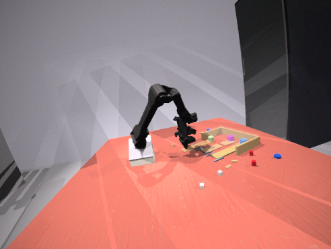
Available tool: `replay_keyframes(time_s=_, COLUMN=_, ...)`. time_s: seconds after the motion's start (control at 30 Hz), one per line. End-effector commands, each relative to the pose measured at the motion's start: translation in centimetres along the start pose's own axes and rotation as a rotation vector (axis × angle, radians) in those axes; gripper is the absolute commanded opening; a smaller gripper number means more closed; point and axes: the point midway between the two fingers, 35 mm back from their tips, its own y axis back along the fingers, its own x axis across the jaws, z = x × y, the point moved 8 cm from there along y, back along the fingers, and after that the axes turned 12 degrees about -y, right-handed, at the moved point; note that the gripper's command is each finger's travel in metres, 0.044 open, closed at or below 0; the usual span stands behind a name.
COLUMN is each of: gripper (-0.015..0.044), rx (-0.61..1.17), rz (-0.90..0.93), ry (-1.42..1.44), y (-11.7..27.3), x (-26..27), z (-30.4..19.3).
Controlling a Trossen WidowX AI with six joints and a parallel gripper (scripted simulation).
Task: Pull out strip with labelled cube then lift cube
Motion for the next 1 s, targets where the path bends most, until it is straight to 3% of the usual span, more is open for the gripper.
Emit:
replay_keyframes(time_s=0.0, gripper=0.0000, rx=0.023, rz=-0.005, ry=0.011, y=-0.4, x=-0.2, z=-1.2)
replay_keyframes(time_s=0.97, gripper=0.0000, rx=0.025, rz=-0.006, ry=0.013, y=-0.3, x=-1.1, z=-5.3)
